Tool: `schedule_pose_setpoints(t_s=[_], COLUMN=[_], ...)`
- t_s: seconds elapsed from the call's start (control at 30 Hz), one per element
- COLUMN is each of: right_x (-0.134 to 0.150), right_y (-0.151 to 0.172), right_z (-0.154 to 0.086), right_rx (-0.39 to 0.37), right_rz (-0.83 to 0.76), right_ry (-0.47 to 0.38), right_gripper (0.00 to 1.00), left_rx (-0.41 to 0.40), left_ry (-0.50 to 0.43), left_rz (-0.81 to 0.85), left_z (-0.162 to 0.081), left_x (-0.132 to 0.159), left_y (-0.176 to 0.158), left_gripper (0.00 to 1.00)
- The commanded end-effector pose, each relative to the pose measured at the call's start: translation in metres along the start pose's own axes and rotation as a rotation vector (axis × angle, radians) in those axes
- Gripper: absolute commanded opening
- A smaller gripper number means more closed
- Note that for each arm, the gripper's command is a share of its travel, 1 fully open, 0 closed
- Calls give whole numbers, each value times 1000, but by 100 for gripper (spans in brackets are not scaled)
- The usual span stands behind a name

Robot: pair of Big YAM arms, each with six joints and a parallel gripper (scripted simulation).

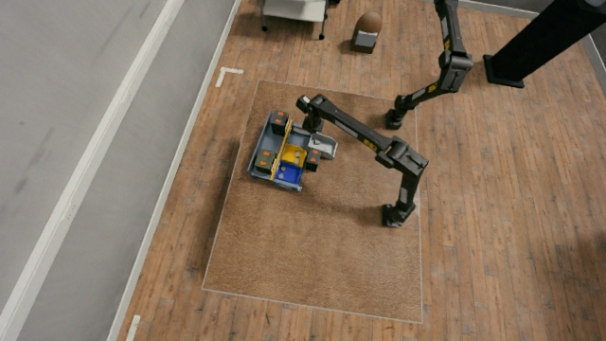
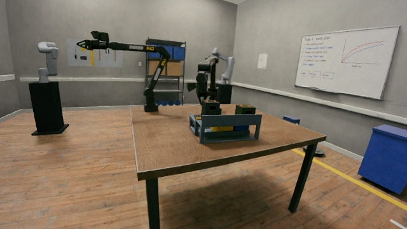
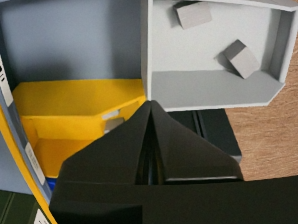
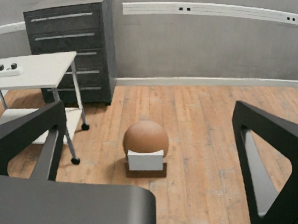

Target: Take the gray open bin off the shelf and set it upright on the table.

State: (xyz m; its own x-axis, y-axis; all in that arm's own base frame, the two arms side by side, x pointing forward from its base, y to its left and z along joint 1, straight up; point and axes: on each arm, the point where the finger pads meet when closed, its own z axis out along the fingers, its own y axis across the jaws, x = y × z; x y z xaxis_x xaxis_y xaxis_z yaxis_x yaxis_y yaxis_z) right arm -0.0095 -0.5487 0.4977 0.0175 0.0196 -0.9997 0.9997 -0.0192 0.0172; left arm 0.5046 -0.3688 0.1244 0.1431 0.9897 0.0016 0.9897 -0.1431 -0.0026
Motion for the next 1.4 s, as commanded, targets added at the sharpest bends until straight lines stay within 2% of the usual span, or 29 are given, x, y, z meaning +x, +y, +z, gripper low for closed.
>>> schedule_pose_setpoints(t_s=[0.0,0.87,1.0,1.37], right_x=[-3,-3,-3,-3], right_y=[-4,-4,-4,-4], right_z=[-4,-4,-4,-4], right_rx=[6,6,6,6], right_rz=[-17,-17,-17,-17], right_ry=[-20,-20,-20,-20], right_gripper=[100,100,100,100], left_rx=[22,-4,17,11], left_ry=[12,-3,8,5], left_rz=[19,19,18,16], left_z=[14,3,23,23], left_x=[-7,-12,-7,-7], left_y=[0,7,0,3], left_gripper=[0,0,0,0])
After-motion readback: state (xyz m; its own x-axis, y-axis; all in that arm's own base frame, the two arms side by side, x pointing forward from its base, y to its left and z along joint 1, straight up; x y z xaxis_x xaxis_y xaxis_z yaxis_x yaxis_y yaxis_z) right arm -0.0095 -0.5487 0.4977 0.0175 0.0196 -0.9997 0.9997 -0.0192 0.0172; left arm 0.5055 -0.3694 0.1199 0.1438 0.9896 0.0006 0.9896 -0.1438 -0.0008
